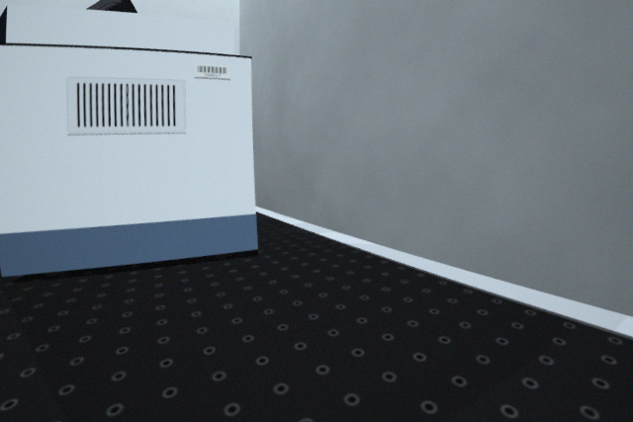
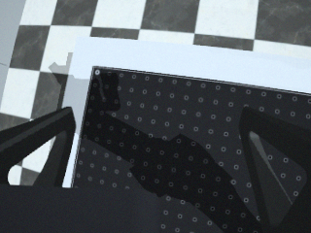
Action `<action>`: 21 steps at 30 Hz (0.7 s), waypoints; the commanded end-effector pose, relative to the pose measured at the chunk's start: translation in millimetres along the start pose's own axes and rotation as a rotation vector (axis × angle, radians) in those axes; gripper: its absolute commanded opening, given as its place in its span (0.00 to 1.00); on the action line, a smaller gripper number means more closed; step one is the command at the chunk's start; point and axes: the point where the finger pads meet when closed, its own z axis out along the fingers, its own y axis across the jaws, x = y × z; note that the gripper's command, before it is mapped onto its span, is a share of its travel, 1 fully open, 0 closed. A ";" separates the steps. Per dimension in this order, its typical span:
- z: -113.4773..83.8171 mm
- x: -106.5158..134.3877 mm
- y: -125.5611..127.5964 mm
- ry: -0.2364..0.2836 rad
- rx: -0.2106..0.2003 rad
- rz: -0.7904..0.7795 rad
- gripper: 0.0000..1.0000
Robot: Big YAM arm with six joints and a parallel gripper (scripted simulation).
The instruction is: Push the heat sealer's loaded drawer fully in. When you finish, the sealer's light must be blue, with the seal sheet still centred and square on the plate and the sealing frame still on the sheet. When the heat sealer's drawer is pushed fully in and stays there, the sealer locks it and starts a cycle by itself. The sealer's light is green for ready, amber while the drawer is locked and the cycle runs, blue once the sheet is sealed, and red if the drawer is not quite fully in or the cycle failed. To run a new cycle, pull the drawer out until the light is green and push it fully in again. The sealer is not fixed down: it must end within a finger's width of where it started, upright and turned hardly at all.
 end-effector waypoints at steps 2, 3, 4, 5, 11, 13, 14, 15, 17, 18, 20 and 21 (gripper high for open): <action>-5.7 -7.8 3.6 -0.010 -0.009 0.008 1.00; -5.7 -7.8 3.6 -0.010 -0.009 0.008 1.00; -5.7 -7.8 3.6 -0.010 -0.009 0.008 1.00; -5.7 -7.8 3.6 -0.010 -0.009 0.008 1.00; -5.7 -7.8 3.6 -0.010 -0.009 0.008 1.00; -5.7 -7.8 3.6 -0.010 -0.009 0.008 1.00; -5.7 -7.8 3.6 -0.010 -0.009 0.008 1.00; -5.7 -7.8 3.6 -0.010 -0.009 0.008 1.00; -5.7 -7.8 3.6 -0.010 -0.009 0.008 1.00; 6.1 -28.3 -0.5 -0.017 0.012 0.063 0.45; -9.4 -62.8 -6.2 -0.042 -0.011 0.092 0.45; -8.1 -65.5 -9.0 -0.042 -0.010 0.092 0.45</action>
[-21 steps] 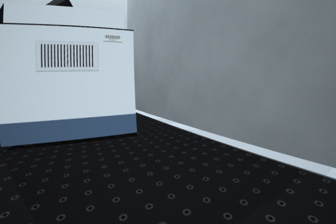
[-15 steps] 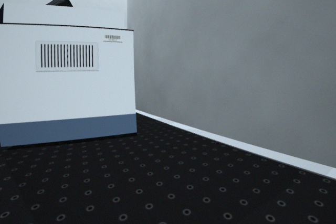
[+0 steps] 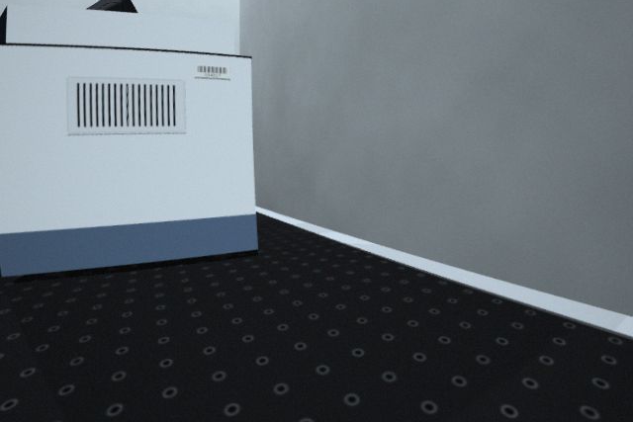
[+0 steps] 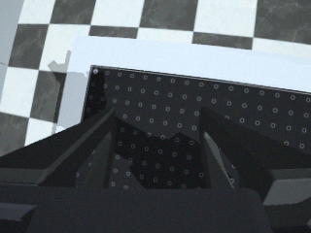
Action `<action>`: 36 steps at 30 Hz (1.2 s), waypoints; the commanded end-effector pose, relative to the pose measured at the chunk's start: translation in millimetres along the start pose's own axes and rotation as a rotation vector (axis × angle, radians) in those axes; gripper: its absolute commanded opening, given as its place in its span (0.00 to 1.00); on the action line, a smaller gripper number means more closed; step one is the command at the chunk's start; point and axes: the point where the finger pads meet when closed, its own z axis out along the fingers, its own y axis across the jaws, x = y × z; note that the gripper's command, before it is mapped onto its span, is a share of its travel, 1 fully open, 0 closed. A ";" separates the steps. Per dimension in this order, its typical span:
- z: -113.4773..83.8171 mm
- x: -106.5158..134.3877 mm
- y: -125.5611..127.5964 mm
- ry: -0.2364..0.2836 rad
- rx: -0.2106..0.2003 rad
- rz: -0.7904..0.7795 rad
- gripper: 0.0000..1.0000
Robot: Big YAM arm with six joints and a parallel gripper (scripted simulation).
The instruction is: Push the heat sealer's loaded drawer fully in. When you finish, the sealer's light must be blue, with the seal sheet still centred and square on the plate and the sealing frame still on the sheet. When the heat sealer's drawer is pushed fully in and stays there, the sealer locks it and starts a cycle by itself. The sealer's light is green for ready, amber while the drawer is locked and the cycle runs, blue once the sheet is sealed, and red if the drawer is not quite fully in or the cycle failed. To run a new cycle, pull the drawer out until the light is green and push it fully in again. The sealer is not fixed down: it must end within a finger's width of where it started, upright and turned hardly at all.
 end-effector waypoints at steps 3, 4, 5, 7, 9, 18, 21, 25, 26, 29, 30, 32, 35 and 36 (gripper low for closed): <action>-5.2 -75.7 -13.4 -0.063 -0.020 0.079 0.45; -3.9 -79.4 -15.7 -0.068 -0.022 0.083 0.45; -0.6 -75.1 -18.1 -0.060 -0.017 0.075 0.45; 21.2 -47.7 -24.7 -0.007 0.031 0.070 0.45; 28.2 -28.5 -39.6 0.024 0.046 0.023 0.45; 31.2 -70.8 -54.7 0.012 0.067 0.101 0.45; 27.7 -73.8 -72.9 0.007 0.064 0.084 0.45; 34.1 -80.1 -86.3 0.006 0.064 0.083 0.45; 35.7 -81.7 -89.7 0.006 0.064 0.083 0.45; 38.9 -84.7 -96.4 0.006 0.065 0.083 0.45; 38.9 -84.7 -96.4 0.006 0.065 0.083 0.45; 55.3 -81.5 -95.1 0.033 0.102 0.106 0.45; 60.2 -85.5 -105.7 0.046 0.113 0.117 0.45; 61.6 -87.0 -109.2 0.046 0.113 0.117 0.45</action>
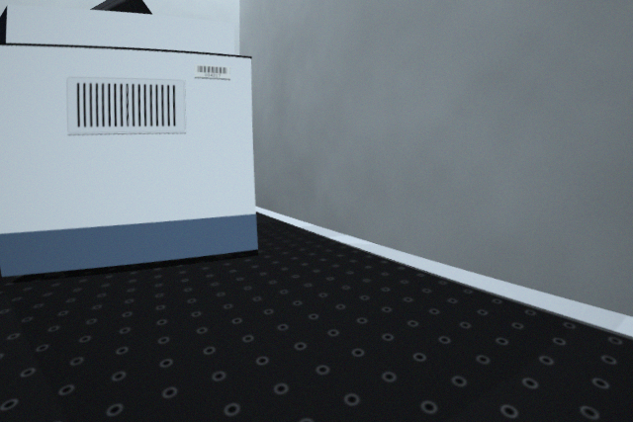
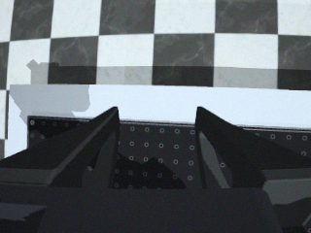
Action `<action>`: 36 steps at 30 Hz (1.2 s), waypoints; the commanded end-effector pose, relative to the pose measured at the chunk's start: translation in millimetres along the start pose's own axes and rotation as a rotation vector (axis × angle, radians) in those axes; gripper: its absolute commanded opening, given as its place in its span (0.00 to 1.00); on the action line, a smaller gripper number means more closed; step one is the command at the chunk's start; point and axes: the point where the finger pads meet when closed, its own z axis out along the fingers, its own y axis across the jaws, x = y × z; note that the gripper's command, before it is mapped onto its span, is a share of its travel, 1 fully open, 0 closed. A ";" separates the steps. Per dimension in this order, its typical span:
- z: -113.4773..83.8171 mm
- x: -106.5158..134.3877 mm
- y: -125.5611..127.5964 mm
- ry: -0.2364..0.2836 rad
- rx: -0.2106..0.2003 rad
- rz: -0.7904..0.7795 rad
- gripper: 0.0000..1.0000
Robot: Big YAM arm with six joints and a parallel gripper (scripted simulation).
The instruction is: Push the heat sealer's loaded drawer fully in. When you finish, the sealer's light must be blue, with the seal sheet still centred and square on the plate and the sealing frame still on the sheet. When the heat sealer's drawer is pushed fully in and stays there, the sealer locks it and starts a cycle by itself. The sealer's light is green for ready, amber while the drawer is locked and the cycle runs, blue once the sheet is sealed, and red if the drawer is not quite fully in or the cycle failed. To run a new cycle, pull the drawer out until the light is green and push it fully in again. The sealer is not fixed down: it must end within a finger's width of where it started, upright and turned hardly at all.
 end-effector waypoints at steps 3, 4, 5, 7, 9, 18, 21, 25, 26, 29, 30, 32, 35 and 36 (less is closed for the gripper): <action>0.2 -30.2 -18.7 -0.024 -0.007 0.031 0.45; 1.9 -32.0 -21.9 -0.024 -0.007 0.031 0.45; 3.6 -33.7 -25.1 -0.024 -0.007 0.031 0.45; 6.9 -37.2 -31.6 -0.025 -0.006 0.030 0.45; 10.2 -40.7 -38.0 -0.025 -0.006 0.030 0.45; 35.4 -46.8 -53.2 0.014 0.045 0.065 0.45; 39.6 -32.2 -72.0 0.043 0.055 0.025 0.45; 31.4 -63.1 -85.2 -0.001 0.034 0.055 0.45; 32.8 -64.7 -88.7 -0.001 0.034 0.055 0.45; 34.2 -66.2 -92.1 -0.001 0.034 0.055 0.45; 35.7 -67.8 -95.5 -0.001 0.034 0.054 0.45; 38.5 -70.9 -102.4 -0.002 0.035 0.054 0.45; 57.0 -70.0 -106.0 0.037 0.086 0.091 0.45; 58.2 -71.2 -109.2 0.038 0.083 0.091 0.45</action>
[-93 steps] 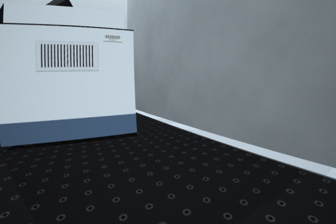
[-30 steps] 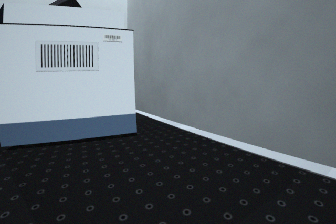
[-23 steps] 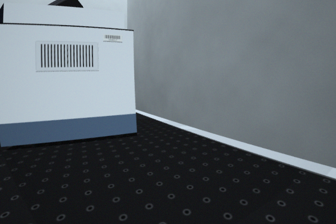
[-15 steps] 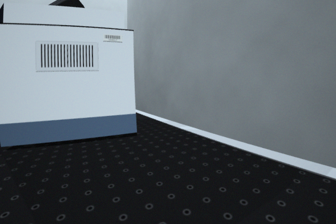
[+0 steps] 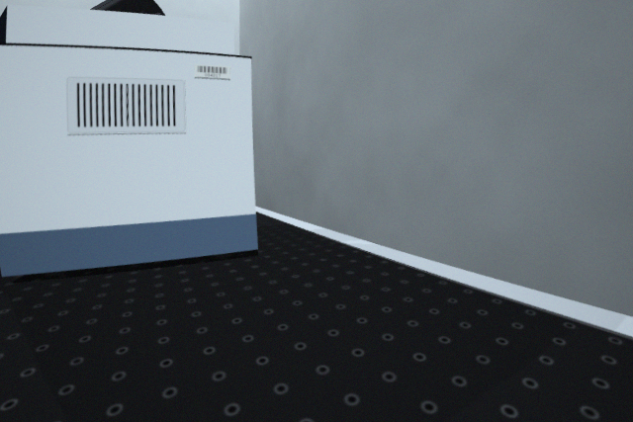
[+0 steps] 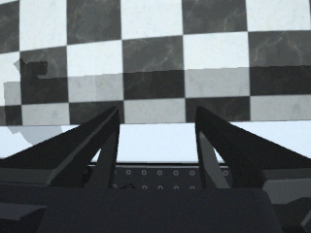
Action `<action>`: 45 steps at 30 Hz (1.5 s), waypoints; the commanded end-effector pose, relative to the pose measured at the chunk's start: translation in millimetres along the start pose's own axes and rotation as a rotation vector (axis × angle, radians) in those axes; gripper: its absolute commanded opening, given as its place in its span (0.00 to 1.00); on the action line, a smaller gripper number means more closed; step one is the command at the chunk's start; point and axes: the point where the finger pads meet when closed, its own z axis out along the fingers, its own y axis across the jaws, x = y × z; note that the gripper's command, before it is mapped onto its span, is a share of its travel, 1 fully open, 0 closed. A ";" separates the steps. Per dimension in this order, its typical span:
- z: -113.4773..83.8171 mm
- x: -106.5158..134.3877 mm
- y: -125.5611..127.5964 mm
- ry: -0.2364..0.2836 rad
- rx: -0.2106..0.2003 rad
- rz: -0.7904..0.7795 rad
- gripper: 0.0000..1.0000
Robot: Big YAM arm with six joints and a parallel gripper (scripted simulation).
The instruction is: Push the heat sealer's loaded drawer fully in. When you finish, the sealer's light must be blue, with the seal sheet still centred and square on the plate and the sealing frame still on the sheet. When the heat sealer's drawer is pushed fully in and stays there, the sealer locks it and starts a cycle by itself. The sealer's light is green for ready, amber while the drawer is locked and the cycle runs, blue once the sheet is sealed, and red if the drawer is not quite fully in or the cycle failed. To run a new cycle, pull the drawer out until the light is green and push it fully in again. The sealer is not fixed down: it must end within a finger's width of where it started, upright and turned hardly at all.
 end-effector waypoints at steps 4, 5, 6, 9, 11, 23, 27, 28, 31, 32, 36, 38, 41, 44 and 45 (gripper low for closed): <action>6.4 -23.3 -27.1 -0.004 0.010 0.024 0.45; 2.8 -32.5 -30.6 -0.017 0.004 0.034 0.45; 4.2 -34.1 -34.0 -0.017 0.004 0.034 0.45; 5.6 -35.6 -37.5 -0.017 0.004 0.033 0.45; 8.4 -38.8 -44.4 -0.018 0.004 0.033 0.45; 28.9 -47.4 -86.6 0.022 0.048 0.050 0.45; 25.8 -58.2 -94.2 0.008 0.043 0.059 0.45; 27.0 -60.0 -97.6 0.006 0.042 0.060 0.45; 30.4 -64.1 -108.5 0.005 0.042 0.060 0.45; 31.6 -65.4 -112.1 0.005 0.043 0.060 0.45; 51.3 -66.6 -120.2 0.035 0.078 0.089 0.45; 53.2 -68.7 -127.3 0.045 0.088 0.100 0.45; 53.9 -54.2 -144.7 0.075 0.094 0.061 0.45; 44.9 -73.1 -148.6 0.035 0.080 0.085 0.45; 42.4 -78.4 -152.9 0.029 0.078 0.089 0.45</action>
